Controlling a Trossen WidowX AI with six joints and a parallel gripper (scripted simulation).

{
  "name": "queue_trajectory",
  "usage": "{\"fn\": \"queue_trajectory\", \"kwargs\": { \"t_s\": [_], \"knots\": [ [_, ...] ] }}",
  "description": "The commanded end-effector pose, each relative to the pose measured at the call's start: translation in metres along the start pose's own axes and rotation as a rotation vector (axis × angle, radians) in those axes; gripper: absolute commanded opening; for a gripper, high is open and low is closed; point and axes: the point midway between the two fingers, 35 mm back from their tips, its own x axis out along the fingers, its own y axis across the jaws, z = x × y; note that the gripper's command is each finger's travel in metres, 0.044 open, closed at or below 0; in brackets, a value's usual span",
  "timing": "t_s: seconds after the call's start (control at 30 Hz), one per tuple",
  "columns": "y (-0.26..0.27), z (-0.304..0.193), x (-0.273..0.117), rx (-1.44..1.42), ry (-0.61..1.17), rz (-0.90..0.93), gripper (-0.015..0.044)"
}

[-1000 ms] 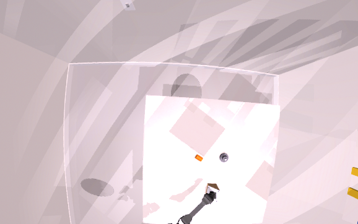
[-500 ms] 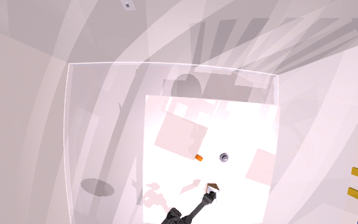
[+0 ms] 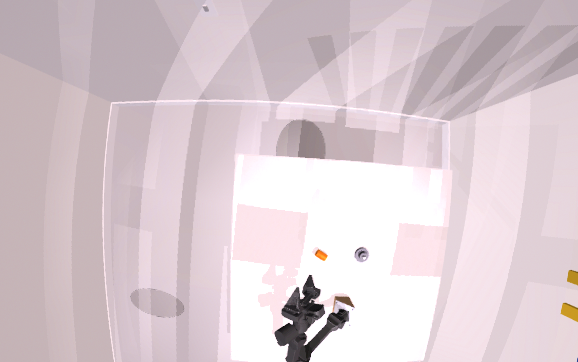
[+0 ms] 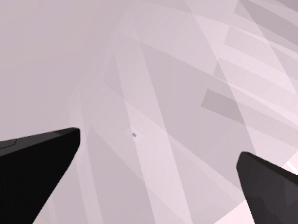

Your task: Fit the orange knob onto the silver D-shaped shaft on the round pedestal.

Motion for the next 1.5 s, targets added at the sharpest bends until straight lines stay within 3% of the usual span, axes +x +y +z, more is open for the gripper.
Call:
{"fn": "queue_trajectory", "kwargs": {
  "t_s": [0.0, 0.3, 0.67, 1.47],
  "knots": [
    [-0.074, -0.006, 0.023, 0.097, 0.057, -0.259, 0.0440],
    [-0.229, -0.031, 0.020, 0.353, 0.131, -0.854, 0.0440],
    [-0.372, -0.078, -0.072, 0.789, 0.020, -1.710, 0.0440],
    [-0.401, -0.093, -0.074, 0.797, 0.017, -1.723, 0.0440]
  ]
}}
